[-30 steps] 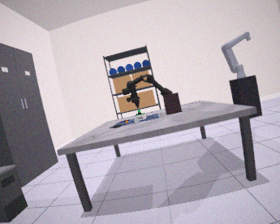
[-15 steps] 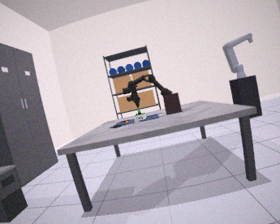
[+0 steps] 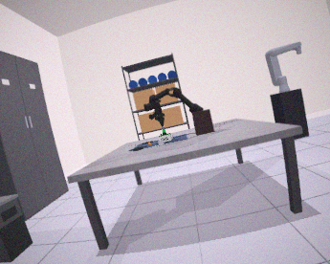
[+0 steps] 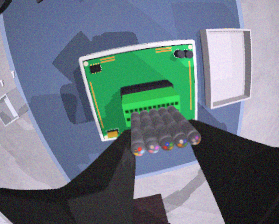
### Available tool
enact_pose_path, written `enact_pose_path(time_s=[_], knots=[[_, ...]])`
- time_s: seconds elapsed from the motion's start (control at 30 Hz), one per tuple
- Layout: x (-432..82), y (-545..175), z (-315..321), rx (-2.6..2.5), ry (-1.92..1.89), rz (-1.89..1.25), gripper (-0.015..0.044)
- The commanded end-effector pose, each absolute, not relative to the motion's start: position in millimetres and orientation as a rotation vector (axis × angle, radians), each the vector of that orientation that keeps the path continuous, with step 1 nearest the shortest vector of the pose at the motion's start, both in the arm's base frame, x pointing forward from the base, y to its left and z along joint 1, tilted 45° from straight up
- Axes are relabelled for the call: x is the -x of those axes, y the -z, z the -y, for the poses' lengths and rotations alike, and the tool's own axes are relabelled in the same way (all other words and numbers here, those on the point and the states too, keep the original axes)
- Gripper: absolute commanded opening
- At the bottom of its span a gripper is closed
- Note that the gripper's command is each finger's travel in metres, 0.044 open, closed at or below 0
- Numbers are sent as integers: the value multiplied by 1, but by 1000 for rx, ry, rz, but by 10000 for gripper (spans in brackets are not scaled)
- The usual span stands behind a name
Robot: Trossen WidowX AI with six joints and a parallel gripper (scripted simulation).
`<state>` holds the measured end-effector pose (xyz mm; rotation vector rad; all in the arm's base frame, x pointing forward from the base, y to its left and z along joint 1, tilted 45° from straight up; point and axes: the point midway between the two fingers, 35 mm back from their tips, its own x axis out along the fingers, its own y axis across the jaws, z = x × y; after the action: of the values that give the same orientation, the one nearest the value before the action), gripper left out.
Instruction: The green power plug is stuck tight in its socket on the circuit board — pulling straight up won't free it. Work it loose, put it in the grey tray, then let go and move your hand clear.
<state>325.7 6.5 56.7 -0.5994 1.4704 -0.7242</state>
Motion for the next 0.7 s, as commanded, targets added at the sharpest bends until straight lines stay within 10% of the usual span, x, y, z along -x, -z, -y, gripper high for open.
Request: enact_pose_path(time_s=[0.0, 0.57, 0.67], knots=[[-326, -73, -19, 561, 649, -1451, 0], [-326, -55, -1, 562, 650, -1451, 0], [-326, -55, -1, 562, 650, -1451, 79]])
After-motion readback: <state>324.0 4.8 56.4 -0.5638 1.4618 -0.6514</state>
